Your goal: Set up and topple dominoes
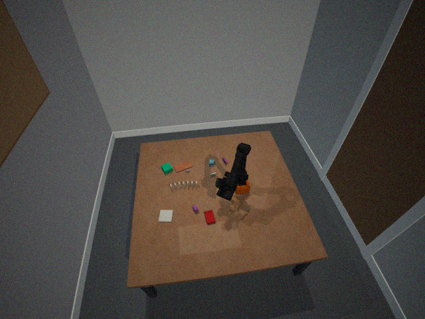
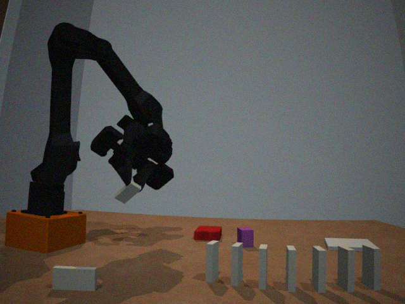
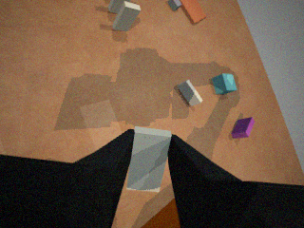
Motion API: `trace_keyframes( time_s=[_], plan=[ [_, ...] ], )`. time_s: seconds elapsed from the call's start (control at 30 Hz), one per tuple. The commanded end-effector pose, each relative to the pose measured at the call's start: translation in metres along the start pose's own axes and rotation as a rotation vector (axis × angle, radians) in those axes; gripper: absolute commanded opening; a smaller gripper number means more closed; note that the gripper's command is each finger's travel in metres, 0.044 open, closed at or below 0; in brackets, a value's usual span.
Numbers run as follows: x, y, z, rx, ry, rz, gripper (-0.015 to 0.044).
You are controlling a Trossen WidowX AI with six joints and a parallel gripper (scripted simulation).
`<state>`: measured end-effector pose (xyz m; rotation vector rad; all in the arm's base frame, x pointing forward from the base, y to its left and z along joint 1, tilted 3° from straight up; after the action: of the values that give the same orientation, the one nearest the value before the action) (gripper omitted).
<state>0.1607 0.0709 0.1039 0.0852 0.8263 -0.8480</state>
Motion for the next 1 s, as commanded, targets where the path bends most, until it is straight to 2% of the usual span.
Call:
trace_keyframes(
  time_s=[0.0, 0.43, 0.97],
  plan=[
    [0.004, -0.002, -0.004, 0.027, -0.139, 0.024, 0.0107],
    [-0.002, 0.0, -0.007, 0.124, -0.46, 0.255, 0.0107],
    [-0.026, 0.006, -0.019, 0.201, -0.686, 0.753, 0.0107]
  ],
)
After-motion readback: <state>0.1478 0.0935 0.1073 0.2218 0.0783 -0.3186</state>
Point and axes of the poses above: the point midway between the two fingers, 35 mm back from their tips, its own x axis out along the fingers, its own y axis across the jaws, z = x × y, the point moved 2 cm from there along -x, back along the fingers, and after that the axes turned 14 degrees about x, right-handed, at the moved point
